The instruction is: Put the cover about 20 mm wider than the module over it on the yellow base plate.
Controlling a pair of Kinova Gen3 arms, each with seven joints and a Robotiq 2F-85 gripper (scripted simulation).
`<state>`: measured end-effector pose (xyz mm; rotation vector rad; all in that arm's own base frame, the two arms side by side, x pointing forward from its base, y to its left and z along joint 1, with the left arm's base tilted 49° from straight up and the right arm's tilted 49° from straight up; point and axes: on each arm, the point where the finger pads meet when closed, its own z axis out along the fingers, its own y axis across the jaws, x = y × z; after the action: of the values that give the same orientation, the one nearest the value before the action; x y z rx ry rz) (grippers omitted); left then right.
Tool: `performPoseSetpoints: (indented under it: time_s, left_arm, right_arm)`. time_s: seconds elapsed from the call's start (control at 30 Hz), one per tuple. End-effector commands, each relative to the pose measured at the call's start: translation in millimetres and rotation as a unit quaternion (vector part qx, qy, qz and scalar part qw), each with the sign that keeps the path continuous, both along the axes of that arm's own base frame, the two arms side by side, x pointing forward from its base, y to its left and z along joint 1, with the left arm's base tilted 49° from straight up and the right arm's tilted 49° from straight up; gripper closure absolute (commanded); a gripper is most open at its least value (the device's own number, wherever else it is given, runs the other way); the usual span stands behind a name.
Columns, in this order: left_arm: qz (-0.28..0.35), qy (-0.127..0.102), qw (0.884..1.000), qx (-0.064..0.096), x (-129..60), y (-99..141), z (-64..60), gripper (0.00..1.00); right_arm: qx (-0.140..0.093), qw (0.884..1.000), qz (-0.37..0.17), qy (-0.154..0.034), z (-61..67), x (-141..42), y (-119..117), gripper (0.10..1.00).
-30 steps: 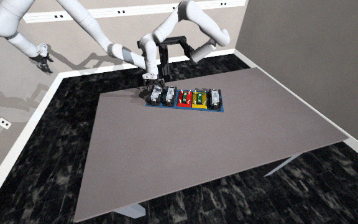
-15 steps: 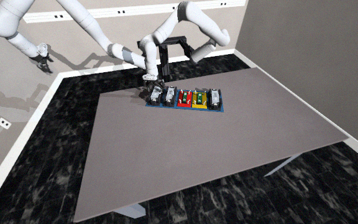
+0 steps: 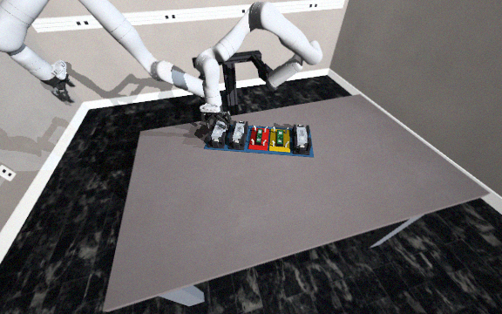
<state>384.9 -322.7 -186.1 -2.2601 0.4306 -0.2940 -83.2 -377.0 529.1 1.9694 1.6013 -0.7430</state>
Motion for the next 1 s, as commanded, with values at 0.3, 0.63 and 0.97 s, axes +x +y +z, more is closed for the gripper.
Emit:
performPoseSetpoints:
  time_s: [0.3, 0.63, 0.97]
  left_arm:
    - [-0.001, 0.000, 1.000, 0.001, 2.3, 4.0, -0.4, 0.002]
    - [0.000, -0.001, 1.000, -0.001, 1.8, 3.0, -1.6, 0.002]
    - [-0.002, 0.000, 1.000, 0.001, 4.6, 8.2, -6.4, 0.002]
  right_arm:
    - [-0.001, 1.000, 0.000, 0.000, 0.5, -0.4, 0.2, 0.100]
    - [-0.001, 1.000, 0.000, 0.000, 0.5, -0.4, 0.2, 0.100]
    - [-0.001, 1.000, 0.000, 0.000, 0.5, -0.4, 0.2, 0.100]
